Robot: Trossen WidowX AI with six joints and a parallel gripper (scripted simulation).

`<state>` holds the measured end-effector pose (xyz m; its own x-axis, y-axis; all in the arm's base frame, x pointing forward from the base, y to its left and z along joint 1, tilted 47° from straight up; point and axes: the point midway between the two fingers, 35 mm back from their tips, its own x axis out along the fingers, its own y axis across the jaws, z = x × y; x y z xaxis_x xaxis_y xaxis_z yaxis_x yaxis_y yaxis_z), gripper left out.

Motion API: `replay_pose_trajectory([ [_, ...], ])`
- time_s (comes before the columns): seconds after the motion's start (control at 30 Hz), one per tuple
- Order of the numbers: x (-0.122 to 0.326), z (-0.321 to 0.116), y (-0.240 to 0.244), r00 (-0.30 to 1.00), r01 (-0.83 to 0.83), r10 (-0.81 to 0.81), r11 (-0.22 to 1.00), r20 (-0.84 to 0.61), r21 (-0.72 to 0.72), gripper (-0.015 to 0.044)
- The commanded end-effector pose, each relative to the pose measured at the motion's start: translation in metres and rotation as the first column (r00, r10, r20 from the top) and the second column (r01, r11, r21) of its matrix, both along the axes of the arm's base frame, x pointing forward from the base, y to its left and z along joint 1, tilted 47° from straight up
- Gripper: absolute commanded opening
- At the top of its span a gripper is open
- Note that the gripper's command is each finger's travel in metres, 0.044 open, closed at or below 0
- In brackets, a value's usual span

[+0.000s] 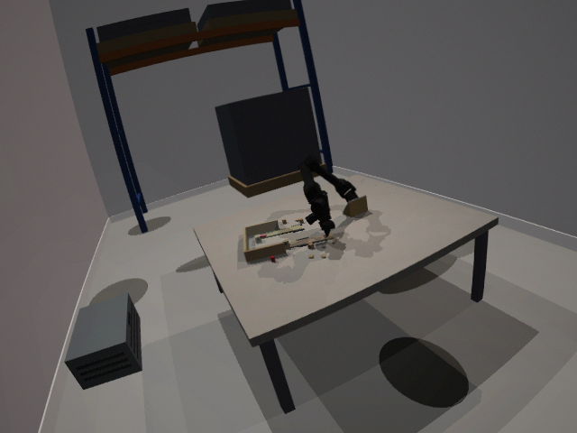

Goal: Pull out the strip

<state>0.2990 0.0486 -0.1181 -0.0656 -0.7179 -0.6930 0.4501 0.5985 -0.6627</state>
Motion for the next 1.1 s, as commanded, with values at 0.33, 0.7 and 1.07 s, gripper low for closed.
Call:
replay_pose_trajectory([
  [0.33,-0.028,-0.008,0.005,1.0,0.014,-0.014,1.0,-0.027,0.005,0.0],
  [0.7,-0.043,-0.012,0.01,1.0,0.014,-0.014,1.0,-0.027,0.005,0.0],
  [1.07,-0.043,-0.012,0.011,1.0,0.014,-0.014,1.0,-0.027,0.005,0.0],
])
